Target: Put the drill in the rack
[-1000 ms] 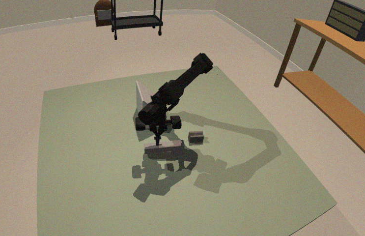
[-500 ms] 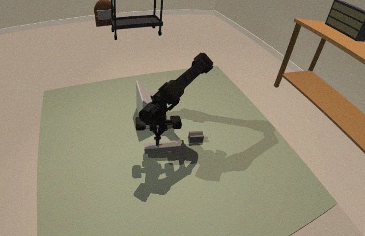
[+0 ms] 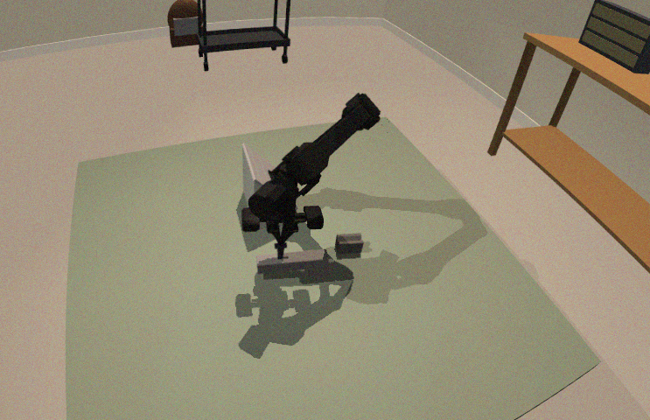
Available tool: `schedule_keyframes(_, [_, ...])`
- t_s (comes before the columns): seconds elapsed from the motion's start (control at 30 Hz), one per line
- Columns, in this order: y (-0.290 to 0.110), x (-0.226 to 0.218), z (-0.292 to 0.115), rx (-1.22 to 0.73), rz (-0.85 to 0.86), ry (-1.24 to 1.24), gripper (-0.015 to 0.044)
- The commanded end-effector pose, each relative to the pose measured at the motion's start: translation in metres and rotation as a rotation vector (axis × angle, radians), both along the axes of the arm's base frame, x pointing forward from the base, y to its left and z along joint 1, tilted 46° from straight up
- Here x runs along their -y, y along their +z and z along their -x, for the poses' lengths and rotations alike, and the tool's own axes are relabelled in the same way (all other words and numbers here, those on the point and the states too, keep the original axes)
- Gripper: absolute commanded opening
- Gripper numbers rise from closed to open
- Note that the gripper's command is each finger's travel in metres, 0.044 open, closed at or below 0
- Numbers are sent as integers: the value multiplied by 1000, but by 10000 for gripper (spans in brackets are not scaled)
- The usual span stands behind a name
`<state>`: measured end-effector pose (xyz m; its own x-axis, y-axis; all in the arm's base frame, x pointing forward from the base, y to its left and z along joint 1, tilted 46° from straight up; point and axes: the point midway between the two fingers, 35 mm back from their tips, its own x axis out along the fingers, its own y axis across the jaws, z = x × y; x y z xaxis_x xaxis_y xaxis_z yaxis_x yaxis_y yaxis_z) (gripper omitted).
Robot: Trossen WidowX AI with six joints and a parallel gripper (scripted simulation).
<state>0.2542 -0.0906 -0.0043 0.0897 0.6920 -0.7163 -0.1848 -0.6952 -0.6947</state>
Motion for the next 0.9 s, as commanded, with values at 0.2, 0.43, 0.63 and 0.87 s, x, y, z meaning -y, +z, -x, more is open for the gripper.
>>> schedule_keyframes(0.2, [-9,-16,4,-26,-22,23,0])
schedule_keyframes(0.43, [-10,-19,4,-26,-22,23,0])
schedule_keyframes(0.63, [-12,-21,4,-26,-22,23,0])
schedule_keyframes(0.87, [-14,-25,3,-26,-22,23,0])
